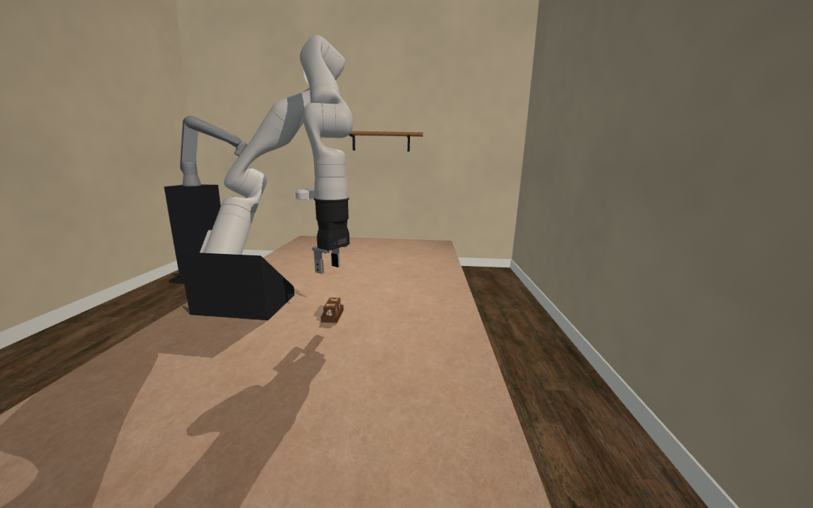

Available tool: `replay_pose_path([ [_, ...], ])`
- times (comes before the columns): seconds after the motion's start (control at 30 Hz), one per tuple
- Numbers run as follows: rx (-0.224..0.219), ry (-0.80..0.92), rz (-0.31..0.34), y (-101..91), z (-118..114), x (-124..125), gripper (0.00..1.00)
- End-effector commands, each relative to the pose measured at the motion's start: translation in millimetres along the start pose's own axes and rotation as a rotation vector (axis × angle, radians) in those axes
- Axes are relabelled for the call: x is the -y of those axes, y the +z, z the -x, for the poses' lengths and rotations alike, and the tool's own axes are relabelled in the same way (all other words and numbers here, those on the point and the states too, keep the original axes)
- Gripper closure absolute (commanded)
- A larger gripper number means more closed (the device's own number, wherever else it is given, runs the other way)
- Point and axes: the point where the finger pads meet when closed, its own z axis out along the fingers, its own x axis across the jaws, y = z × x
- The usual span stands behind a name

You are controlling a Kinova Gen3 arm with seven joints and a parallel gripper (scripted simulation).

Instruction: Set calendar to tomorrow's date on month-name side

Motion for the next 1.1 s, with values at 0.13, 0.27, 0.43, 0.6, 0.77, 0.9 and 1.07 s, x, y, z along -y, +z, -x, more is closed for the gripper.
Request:
replay_pose_path([
  [0.13,0.003,0.281,-0.014,13.2,-0.9,3.9,0.0],
  [0.27,0.004,0.379,-0.013,16.1,-0.8,3.6,0.0],
  [0.43,0.007,0.612,-0.009,22.7,0.1,1.5,0.0],
  [0.6,0.011,0.809,-0.001,27.9,2.0,-1.7,0.0],
  [0.77,0.013,0.901,0.004,30.1,3.3,-3.7,0.0],
  [0.9,0.014,0.99,0.01,32.2,4.8,-5.7,0.0],
  [1.07,0.015,1.048,0.014,33.5,6.0,-7.2,0.0],
])
